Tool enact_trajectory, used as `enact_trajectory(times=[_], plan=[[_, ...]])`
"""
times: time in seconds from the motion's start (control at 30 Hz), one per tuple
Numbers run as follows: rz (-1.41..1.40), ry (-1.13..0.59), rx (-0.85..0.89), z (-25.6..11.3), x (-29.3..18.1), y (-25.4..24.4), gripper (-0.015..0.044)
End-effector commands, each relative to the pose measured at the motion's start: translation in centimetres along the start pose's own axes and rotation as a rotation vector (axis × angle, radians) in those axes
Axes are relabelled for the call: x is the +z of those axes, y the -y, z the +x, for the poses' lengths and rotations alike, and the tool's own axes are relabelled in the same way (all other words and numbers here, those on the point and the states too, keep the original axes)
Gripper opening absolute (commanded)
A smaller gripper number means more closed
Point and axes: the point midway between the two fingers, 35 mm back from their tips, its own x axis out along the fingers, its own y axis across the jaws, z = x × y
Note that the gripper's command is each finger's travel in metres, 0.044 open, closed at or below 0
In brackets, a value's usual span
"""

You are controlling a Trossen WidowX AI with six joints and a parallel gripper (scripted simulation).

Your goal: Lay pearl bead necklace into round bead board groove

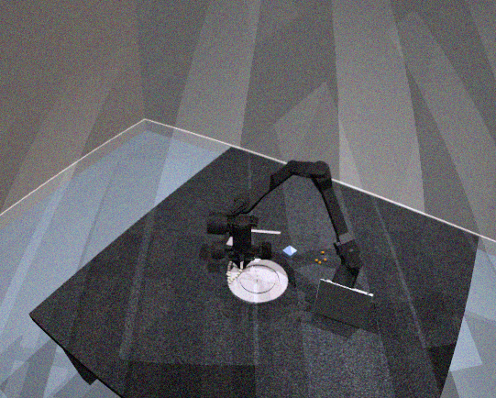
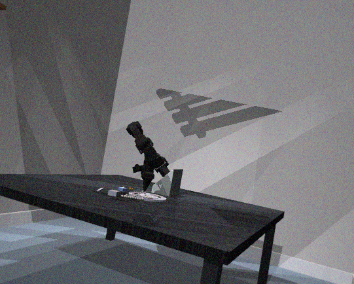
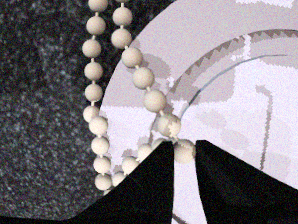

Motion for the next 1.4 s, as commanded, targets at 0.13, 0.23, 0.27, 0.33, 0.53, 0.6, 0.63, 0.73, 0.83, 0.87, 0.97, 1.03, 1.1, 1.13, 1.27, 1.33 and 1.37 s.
enact_trajectory(times=[0.13, 0.23, 0.27, 0.33, 0.53, 0.6, 0.63, 0.73, 0.83, 0.87, 0.97, 1.03, 1.1, 1.13, 1.27, 1.33, 1.37], plan=[[-0.001, -0.007, -0.006, 0.2, -0.8, 1.7, 0.0000], [-0.001, -0.007, -0.006, 0.4, -0.8, 1.7, 0.0000], [-0.001, -0.007, -0.006, 0.6, -0.8, 1.7, 0.0000], [-0.001, -0.007, -0.006, 0.9, -0.8, 1.7, 0.0000], [-0.001, -0.006, -0.006, 1.9, -0.8, 1.7, 0.0000], [-0.001, -0.006, -0.006, 2.2, -0.8, 1.7, 0.0000], [-0.001, -0.006, -0.006, 2.3, -0.8, 1.7, 0.0000], [-0.001, -0.006, -0.007, 2.6, -0.8, 1.7, 0.0000], [-0.001, -0.006, -0.007, 2.6, -0.8, 1.7, 0.0000], [-0.001, -0.006, -0.007, 2.6, -0.8, 1.7, 0.0000], [-0.001, -0.006, -0.007, 2.6, -0.8, 1.7, 0.0000], [-0.001, -0.006, -0.007, 2.6, -0.8, 1.7, 0.0000], [-0.001, -0.006, -0.007, 2.6, -0.8, 1.7, 0.0000], [-0.001, -0.006, -0.007, 2.6, -0.8, 1.7, 0.0000], [-0.001, -0.006, -0.007, 2.6, -0.8, 1.7, 0.0000], [-0.001, -0.006, -0.007, 2.6, -0.8, 1.7, 0.0000], [-0.001, -0.006, -0.007, 2.6, -0.8, 1.7, 0.0000]])
